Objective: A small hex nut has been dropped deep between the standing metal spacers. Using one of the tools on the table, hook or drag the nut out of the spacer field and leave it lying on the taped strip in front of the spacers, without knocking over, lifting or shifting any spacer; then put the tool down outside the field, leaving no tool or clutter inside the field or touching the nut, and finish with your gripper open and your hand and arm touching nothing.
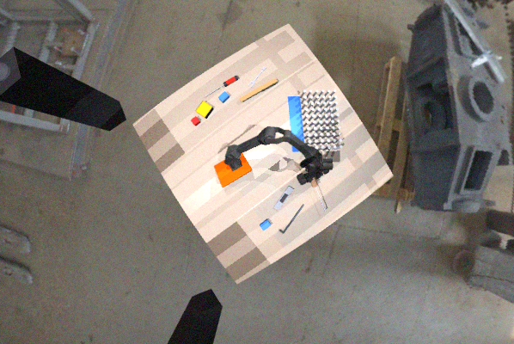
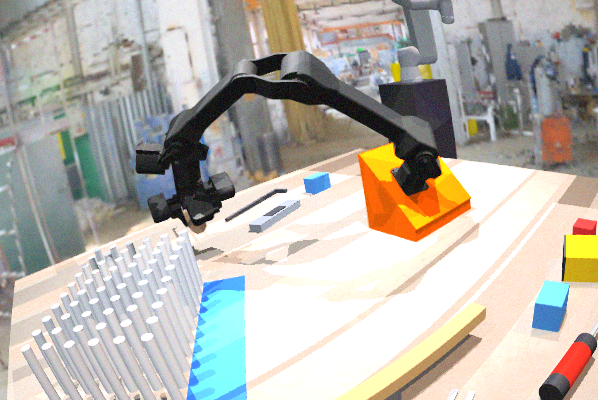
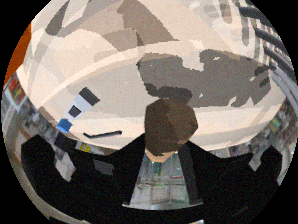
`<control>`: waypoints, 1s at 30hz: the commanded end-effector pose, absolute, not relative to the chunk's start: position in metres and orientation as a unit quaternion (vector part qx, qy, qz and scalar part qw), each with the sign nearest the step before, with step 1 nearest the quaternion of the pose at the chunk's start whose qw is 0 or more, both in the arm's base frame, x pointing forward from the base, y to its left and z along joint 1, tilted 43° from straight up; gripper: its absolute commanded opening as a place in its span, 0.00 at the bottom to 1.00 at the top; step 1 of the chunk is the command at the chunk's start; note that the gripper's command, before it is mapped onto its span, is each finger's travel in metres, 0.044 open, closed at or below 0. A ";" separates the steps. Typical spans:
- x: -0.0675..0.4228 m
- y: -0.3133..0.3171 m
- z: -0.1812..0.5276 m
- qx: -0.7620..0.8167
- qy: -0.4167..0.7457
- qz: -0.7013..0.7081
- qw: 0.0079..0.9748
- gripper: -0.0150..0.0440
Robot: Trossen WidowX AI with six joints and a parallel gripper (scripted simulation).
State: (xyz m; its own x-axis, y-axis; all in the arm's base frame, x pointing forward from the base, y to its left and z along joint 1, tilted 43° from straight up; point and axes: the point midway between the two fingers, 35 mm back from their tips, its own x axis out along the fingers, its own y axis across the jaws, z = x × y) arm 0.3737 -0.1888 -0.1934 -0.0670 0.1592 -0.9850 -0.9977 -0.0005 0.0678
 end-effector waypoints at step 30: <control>0.386 -0.231 -0.038 -0.509 0.412 0.552 0.517 0.25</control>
State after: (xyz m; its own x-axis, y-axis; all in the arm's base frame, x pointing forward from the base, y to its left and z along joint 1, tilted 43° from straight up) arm 0.3842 -0.2411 -0.0542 0.0256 0.1472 -0.9888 -0.9951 -0.0902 -0.0393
